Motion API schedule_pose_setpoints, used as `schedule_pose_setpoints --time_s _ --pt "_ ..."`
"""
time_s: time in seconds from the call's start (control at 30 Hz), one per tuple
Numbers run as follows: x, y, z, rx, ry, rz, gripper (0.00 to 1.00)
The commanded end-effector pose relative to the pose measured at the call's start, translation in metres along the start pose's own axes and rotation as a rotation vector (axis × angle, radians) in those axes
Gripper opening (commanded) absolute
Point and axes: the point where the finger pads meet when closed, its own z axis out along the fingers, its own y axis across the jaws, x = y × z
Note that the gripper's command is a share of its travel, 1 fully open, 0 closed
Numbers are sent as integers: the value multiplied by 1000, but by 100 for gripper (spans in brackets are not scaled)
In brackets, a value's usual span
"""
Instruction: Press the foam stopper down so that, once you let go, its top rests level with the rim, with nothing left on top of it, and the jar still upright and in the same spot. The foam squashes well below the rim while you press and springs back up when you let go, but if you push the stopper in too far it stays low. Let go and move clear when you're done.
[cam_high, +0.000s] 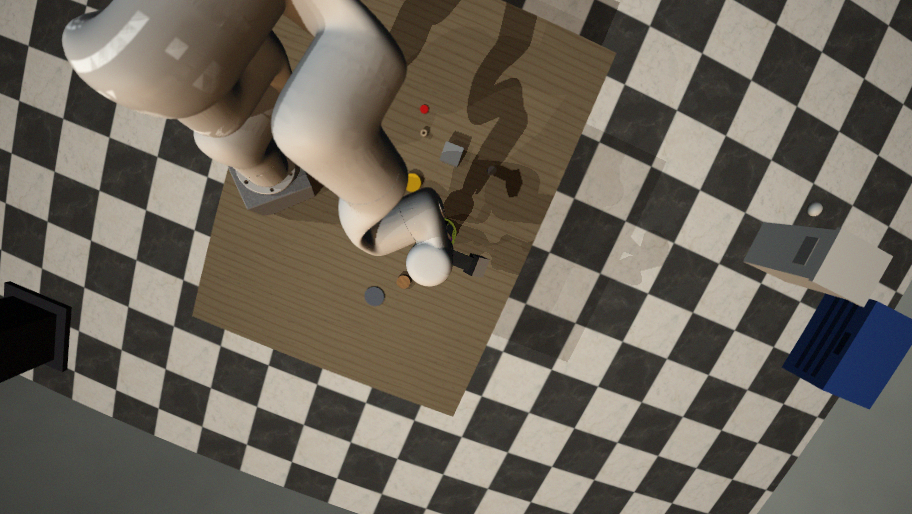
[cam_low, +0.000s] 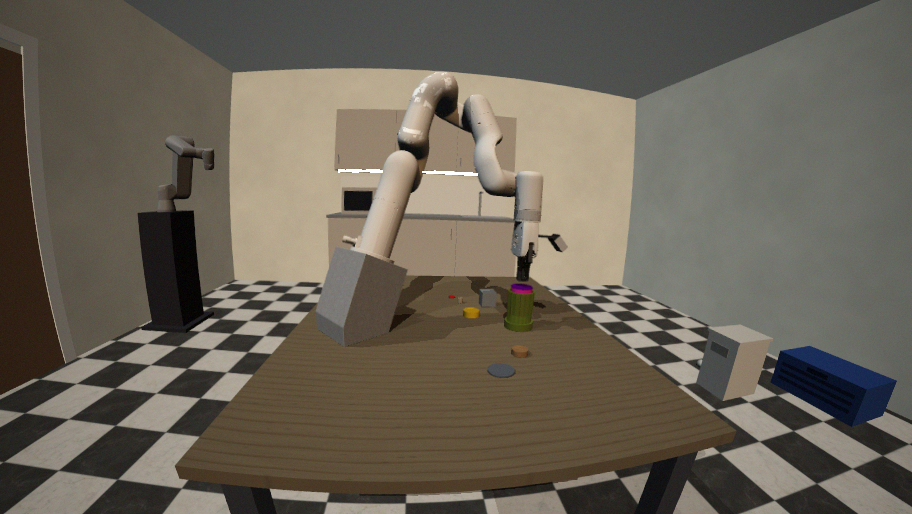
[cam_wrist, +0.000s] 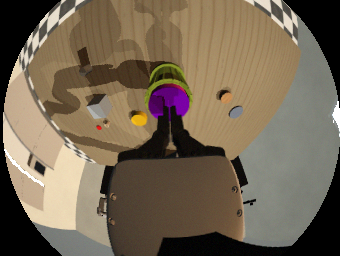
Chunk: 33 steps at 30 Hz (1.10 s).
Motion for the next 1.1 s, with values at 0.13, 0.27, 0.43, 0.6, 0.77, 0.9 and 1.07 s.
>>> schedule_pose_setpoints --time_s 0.13,0.27,0.43,0.6,0.77,0.9,1.07 --pt "2 0 15 0 5 -1 0" --pt "2 0 16 0 5 -1 0" --pt "2 0 16 0 5 -1 0" --pt "2 0 16 0 5 -1 0" --pt "2 0 17 0 5 -1 0" --pt "2 0 19 0 5 -1 0" --pt "2 0 20 0 5 -1 0"
